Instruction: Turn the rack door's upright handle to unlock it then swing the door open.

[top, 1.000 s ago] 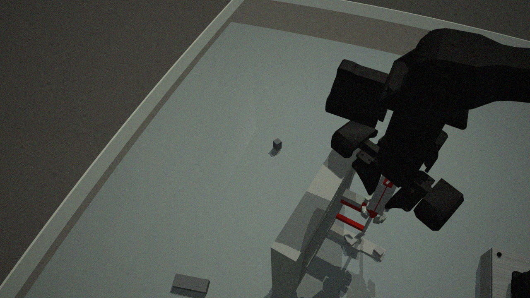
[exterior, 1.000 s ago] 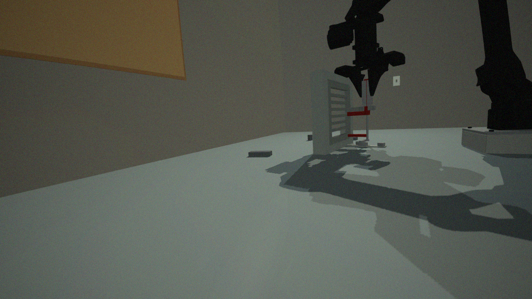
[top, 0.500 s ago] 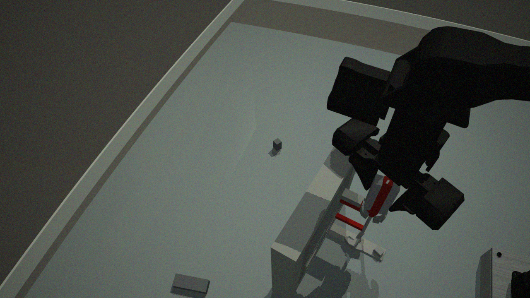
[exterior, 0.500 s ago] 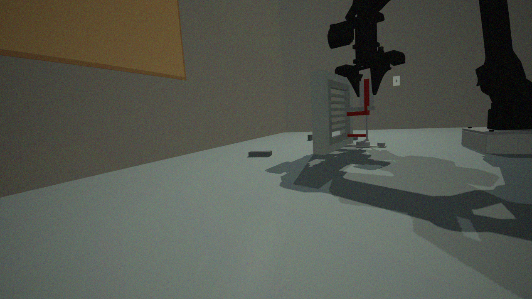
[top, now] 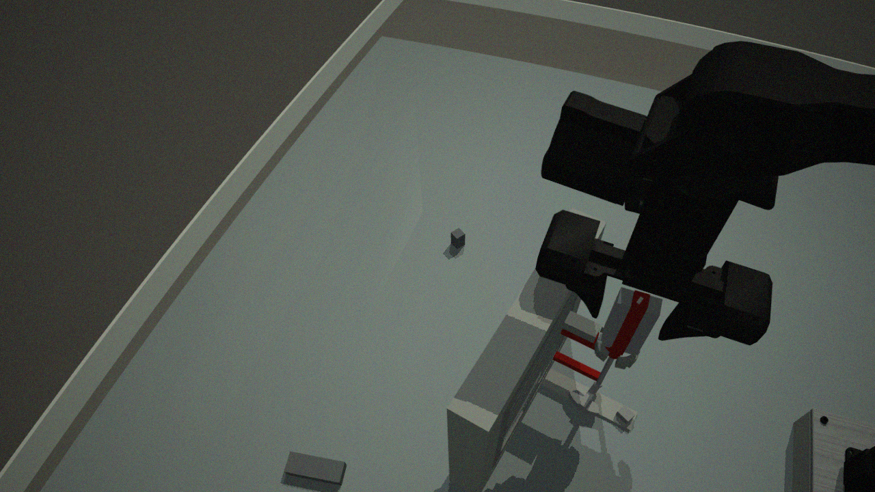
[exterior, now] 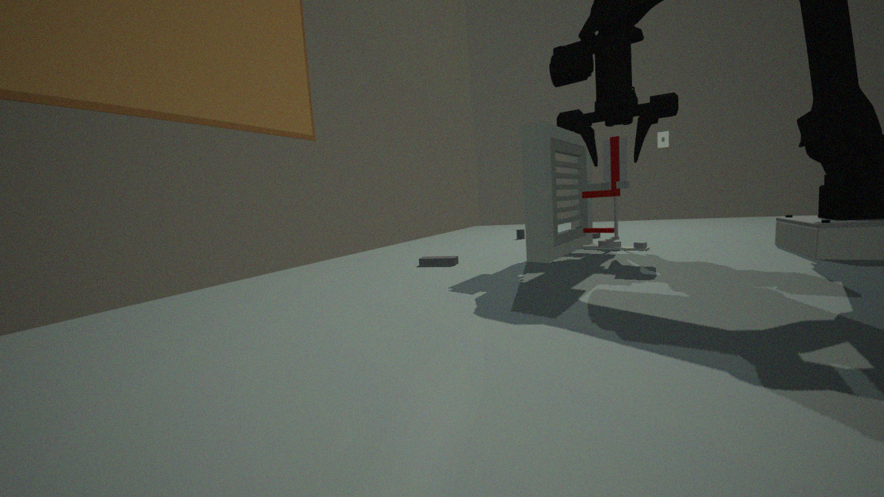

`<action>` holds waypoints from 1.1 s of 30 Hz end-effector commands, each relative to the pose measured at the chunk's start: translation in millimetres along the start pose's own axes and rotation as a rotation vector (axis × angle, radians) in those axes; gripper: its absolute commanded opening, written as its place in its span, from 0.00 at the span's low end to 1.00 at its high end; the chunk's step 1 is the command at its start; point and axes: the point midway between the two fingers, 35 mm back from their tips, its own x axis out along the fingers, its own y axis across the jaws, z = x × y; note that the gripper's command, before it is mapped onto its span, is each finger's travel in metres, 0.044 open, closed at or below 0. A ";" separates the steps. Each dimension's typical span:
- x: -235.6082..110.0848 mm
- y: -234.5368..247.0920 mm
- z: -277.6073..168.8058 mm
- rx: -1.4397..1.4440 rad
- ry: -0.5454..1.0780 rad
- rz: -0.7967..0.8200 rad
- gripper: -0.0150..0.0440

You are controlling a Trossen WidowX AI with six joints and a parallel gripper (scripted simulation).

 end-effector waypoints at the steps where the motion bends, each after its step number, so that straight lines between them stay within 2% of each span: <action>1: 0.7 0.4 -0.8 -0.179 0.004 0.000 0.76; 33: 0.7 0.4 -0.9 -1.765 0.003 0.004 0.76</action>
